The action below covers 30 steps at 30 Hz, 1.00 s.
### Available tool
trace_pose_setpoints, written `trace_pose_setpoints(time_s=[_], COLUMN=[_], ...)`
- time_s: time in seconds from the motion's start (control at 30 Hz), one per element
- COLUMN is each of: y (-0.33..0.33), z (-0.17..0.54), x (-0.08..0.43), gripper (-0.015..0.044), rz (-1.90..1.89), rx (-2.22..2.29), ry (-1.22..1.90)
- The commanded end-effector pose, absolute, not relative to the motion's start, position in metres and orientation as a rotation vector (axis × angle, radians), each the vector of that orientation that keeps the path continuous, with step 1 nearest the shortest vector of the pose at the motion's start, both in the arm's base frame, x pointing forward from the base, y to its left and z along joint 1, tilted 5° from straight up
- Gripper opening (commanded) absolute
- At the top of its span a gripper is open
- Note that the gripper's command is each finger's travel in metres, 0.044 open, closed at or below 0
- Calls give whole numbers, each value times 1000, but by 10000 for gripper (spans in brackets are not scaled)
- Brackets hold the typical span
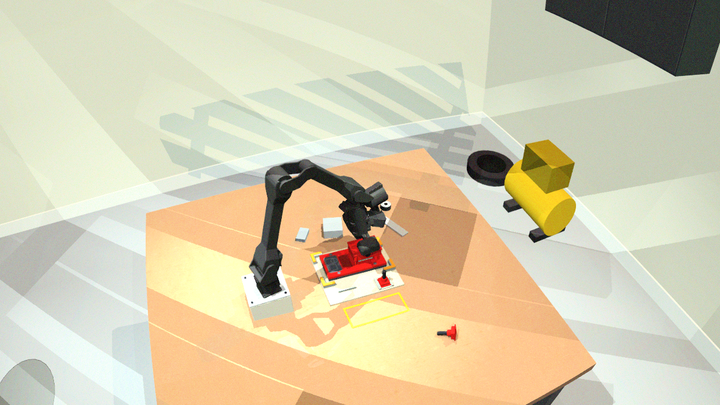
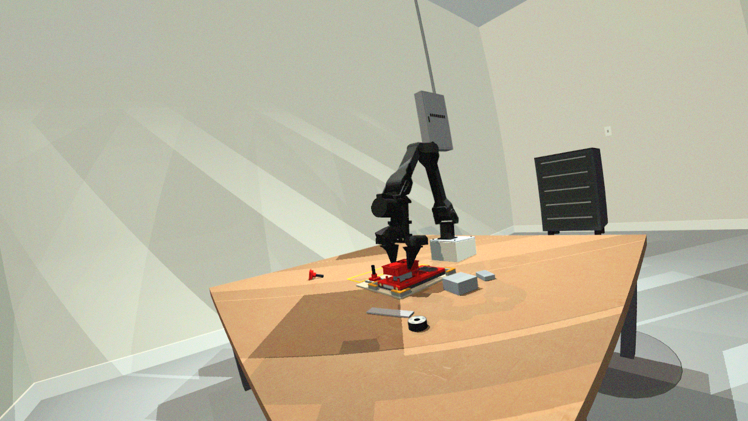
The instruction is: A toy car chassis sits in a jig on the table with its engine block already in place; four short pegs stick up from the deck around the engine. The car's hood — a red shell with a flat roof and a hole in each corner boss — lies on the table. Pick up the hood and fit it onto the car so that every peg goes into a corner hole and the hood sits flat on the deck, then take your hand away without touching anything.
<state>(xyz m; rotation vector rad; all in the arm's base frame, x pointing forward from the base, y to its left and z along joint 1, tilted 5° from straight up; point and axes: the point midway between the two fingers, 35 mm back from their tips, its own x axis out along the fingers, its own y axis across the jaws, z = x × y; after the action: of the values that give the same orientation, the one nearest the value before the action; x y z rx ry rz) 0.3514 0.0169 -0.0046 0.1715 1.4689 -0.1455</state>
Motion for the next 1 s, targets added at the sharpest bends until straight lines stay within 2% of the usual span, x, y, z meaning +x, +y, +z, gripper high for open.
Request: trace_pose_setpoints(time_s=[0.0,0.97], y=[17,17], z=[-6,-8], x=[351,351], gripper=[0,0], rz=[-146,-146], rx=[174,174], ry=[1470,1470])
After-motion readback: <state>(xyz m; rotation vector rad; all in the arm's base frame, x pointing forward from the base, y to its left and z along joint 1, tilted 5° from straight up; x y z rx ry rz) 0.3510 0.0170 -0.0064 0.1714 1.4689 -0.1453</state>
